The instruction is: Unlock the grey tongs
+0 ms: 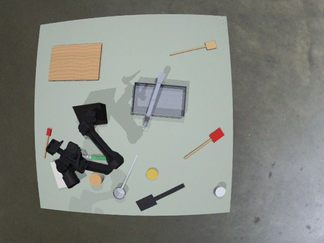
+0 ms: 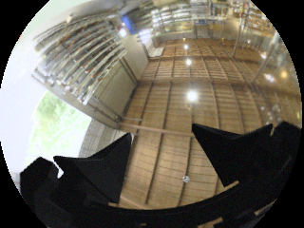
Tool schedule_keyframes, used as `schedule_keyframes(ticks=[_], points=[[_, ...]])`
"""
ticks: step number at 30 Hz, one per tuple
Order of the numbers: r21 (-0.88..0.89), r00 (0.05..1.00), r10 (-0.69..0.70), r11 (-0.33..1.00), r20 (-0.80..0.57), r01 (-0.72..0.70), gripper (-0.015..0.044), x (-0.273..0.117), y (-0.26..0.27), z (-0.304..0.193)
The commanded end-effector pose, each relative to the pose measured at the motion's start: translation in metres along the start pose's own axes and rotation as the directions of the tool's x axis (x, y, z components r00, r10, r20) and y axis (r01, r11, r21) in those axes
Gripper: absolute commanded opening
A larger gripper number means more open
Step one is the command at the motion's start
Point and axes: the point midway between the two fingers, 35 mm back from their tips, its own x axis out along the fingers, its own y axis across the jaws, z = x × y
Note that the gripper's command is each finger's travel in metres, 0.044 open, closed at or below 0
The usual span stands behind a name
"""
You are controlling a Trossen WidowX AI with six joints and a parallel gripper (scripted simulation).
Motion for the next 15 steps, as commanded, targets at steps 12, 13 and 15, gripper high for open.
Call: schedule_keyframes(ticks=[12,13,15], points=[[-0.243,0.999,0.040,0.969,-0.029,-0.046,0.0260,0.021,-0.022,0.003],[-0.255,0.999,0.046,0.966,-0.025,-0.051,0.0260,0.022,-0.023,0.005],[-0.287,0.999,0.044,0.957,-0.026,-0.050,0.0260,0.027,-0.028,0.008]])
